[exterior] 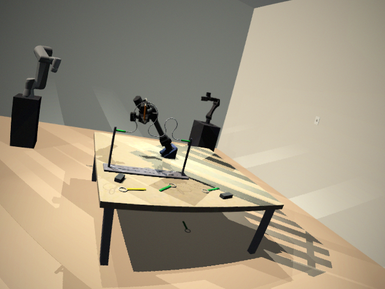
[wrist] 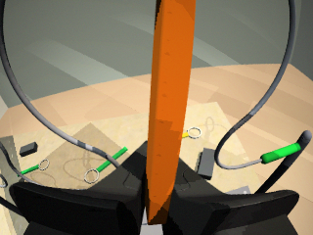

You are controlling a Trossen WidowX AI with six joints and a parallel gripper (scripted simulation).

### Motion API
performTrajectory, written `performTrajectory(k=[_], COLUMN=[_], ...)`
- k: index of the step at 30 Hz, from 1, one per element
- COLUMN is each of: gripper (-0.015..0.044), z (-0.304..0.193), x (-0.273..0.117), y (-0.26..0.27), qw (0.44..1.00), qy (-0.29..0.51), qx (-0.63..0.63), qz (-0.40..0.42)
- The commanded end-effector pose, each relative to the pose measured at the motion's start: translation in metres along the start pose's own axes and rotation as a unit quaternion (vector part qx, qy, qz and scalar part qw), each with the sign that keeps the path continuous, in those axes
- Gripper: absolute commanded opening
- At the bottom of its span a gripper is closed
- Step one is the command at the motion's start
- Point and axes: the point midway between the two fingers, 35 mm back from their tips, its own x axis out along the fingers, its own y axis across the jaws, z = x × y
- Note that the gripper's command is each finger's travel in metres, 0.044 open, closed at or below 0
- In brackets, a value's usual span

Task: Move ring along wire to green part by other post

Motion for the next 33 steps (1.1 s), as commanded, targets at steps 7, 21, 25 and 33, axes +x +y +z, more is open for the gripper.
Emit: performTrajectory(k=[7,21,25,33], gripper=[-0.0150,-0.0150,-0.0150,-0.0150], z=[0.000,0.002,0.003,0.005], x=[0.000,0.001,0.001,0.000], y=[-0.007,-0.015,-0.017,-0.022], qw=[0.998,0.988,0.983,0.973], qy=[-0.008,-0.019,-0.022,-0.029], qx=[-0.065,-0.146,-0.169,-0.214], qz=[-0.024,-0.053,-0.061,-0.078])
